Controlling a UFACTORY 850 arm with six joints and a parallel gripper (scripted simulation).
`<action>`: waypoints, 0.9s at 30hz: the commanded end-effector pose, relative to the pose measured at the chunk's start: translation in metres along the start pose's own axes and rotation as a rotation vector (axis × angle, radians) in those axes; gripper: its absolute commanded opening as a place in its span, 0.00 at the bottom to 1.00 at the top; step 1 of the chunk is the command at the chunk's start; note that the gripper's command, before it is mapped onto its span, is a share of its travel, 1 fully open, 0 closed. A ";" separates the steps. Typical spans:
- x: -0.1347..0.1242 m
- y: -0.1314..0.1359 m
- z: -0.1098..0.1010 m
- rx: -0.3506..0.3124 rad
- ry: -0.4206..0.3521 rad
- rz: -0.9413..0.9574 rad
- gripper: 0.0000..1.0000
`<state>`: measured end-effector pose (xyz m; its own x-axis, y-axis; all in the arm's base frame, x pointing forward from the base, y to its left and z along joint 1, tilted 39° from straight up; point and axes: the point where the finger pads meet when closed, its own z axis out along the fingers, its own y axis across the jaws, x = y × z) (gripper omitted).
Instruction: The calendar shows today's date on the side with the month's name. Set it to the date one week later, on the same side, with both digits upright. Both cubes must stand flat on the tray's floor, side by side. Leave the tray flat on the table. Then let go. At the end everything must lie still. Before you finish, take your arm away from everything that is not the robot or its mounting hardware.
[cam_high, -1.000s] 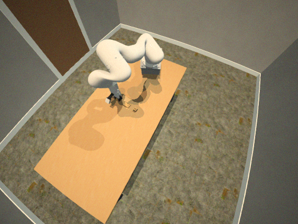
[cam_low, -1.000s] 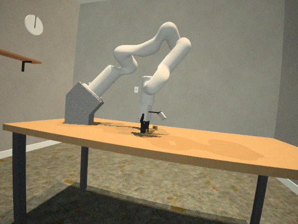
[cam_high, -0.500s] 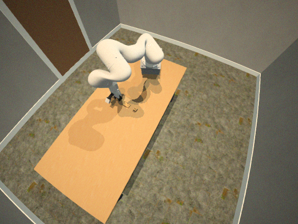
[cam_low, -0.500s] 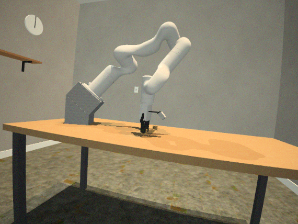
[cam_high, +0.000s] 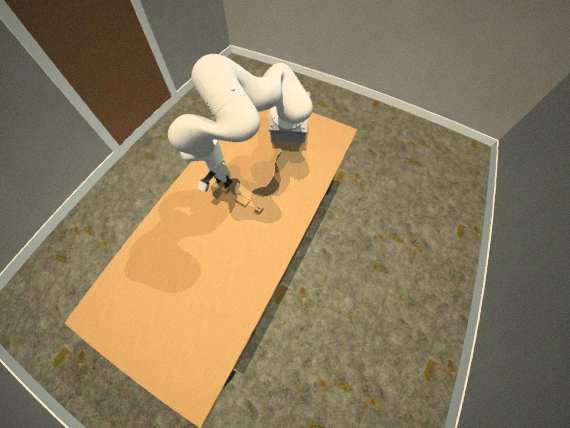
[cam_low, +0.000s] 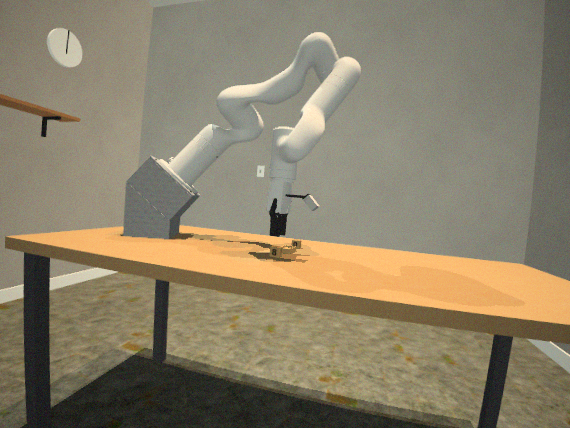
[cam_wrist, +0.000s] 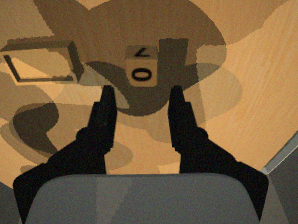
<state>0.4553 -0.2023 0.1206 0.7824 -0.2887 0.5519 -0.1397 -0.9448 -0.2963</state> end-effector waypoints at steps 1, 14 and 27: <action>0.001 0.000 -0.022 0.003 -0.002 0.001 0.49; 0.001 0.000 -0.034 0.003 -0.002 0.001 1.00; 0.001 0.000 -0.034 0.003 -0.002 0.001 1.00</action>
<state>0.4349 -0.2072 0.1474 0.7838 -0.2893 0.5495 -0.1383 -0.9440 -0.2996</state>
